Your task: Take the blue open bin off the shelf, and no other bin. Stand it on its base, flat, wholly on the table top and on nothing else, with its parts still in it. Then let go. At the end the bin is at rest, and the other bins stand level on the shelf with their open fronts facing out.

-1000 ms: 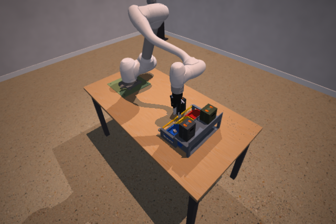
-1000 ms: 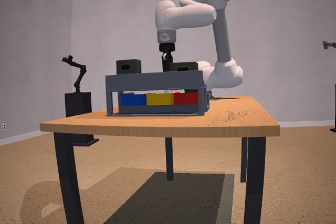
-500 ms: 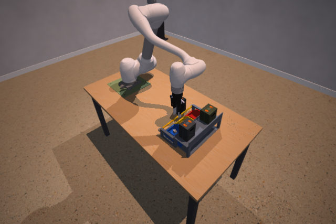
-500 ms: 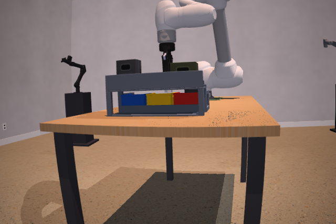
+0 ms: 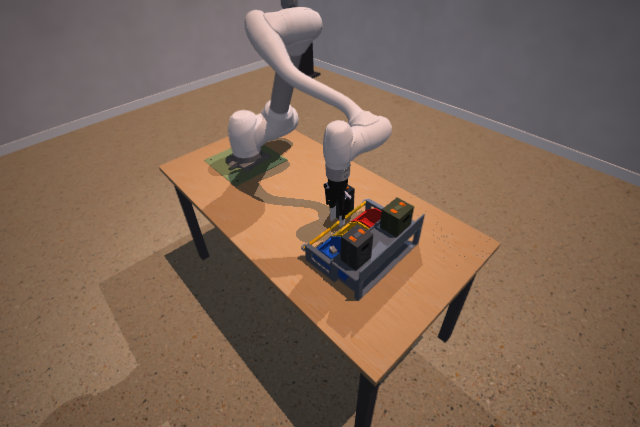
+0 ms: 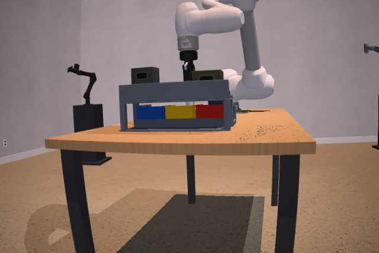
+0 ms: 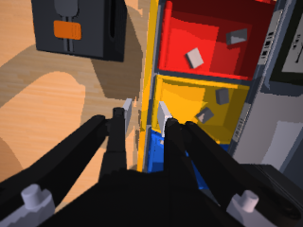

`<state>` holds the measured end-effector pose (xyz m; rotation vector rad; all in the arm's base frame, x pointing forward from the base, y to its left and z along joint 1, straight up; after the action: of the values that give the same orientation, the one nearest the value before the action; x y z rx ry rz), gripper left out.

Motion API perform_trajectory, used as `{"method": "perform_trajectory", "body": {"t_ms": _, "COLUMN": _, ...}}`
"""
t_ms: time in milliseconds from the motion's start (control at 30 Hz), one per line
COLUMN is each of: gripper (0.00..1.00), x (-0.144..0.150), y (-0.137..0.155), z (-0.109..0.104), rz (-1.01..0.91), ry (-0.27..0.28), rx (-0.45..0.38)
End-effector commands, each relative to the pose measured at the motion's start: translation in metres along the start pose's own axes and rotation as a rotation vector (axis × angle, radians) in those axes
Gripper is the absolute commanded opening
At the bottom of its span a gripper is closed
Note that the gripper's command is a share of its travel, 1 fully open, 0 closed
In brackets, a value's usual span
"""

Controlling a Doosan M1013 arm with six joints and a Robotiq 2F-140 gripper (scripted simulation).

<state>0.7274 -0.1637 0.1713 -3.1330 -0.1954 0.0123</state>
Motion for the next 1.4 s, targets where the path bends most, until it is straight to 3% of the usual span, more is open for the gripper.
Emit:
{"method": "perform_trajectory", "body": {"t_ms": 0, "gripper": 0.28, "x": 0.0, "y": 0.0, "z": 0.0, "rz": 0.0, "ry": 0.0, "rx": 0.0}}
{"method": "perform_trajectory", "body": {"t_ms": 300, "gripper": 0.28, "x": 0.0, "y": 0.0, "z": 0.01, "rz": 0.0, "ry": 0.0, "rx": 0.0}}
{"method": "perform_trajectory", "body": {"t_ms": 1367, "gripper": 0.28, "x": 0.0, "y": 0.0, "z": 0.011, "rz": 0.0, "ry": 0.0, "rx": 0.0}}
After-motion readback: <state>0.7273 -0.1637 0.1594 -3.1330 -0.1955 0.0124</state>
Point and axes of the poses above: the point where the finger pads meet when closed, its own z axis out along the fingers, its own x axis across the jaws, y = z × x, the point moved 8 cm from there along -z, back along the fingers, and after that the axes turned 14 degrees about -z, right-handed, at the moved point
